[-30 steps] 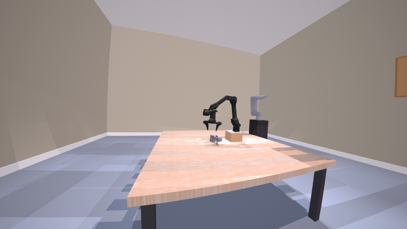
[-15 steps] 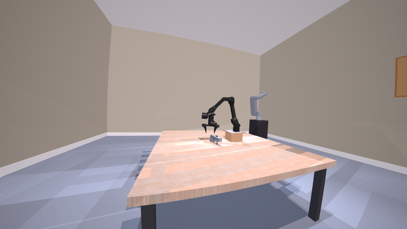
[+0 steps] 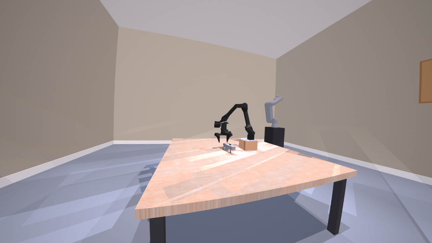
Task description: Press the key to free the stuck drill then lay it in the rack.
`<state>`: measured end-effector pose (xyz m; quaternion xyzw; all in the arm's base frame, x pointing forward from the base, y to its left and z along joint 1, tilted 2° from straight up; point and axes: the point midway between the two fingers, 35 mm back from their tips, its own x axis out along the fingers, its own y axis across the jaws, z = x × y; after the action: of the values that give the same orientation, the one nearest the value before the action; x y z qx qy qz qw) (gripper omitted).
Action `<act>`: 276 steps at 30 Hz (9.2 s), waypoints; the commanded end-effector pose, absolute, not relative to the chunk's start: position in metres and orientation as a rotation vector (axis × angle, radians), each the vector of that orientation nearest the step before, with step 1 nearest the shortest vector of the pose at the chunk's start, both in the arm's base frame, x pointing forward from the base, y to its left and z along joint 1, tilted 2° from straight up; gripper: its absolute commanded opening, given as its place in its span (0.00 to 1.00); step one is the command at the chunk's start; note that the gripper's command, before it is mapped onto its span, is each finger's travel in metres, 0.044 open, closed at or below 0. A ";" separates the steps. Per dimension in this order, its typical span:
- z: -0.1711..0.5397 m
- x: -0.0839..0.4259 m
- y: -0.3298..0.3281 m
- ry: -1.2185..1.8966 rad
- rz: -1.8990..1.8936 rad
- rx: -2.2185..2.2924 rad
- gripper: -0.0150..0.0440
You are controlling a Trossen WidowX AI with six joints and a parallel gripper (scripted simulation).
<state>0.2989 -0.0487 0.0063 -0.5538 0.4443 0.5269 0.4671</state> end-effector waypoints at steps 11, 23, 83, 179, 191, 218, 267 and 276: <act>-0.005 0.300 -0.046 1.081 1.301 -1.363 1.00; -0.024 0.300 -0.040 1.081 1.302 -1.363 1.00; -0.042 0.305 -0.062 1.082 1.301 -1.364 0.25; -0.046 0.304 -0.061 1.082 1.301 -1.364 0.25; -0.044 0.303 -0.061 1.082 1.301 -1.364 0.25; -0.045 0.311 -0.096 1.084 1.299 -1.366 0.25; -0.034 0.312 -0.129 1.086 1.298 -1.368 0.25; -0.031 0.311 -0.129 1.086 1.298 -1.368 0.25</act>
<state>0.3111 -0.1293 -0.0339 -0.5551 0.4455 0.5279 0.4634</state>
